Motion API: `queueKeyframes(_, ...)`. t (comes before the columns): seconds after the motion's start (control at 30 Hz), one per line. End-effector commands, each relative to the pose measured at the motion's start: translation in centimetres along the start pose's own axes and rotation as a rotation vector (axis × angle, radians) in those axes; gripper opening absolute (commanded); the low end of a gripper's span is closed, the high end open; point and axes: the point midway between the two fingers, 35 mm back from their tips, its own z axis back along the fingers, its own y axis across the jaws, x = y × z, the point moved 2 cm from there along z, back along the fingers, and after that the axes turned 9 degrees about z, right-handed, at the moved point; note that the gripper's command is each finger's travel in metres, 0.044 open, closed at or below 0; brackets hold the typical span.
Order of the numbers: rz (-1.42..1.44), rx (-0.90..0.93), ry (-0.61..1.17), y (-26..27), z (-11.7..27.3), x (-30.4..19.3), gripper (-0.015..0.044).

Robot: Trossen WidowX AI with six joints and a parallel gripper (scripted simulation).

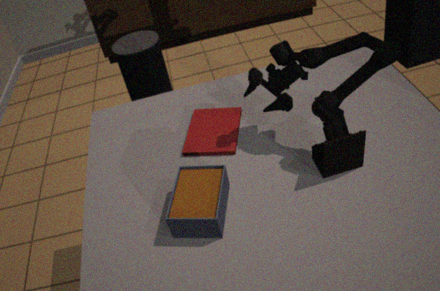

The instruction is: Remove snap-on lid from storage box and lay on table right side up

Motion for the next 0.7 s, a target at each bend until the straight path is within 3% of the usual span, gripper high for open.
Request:
queueKeyframes(0.0, -0.003, 0.002, -0.003, 0.5, 0.8, 0.2, 0.044)
queueKeyframes(0.67, -0.004, 0.001, -0.002, 1.0, 1.7, 0.1, 0.044)
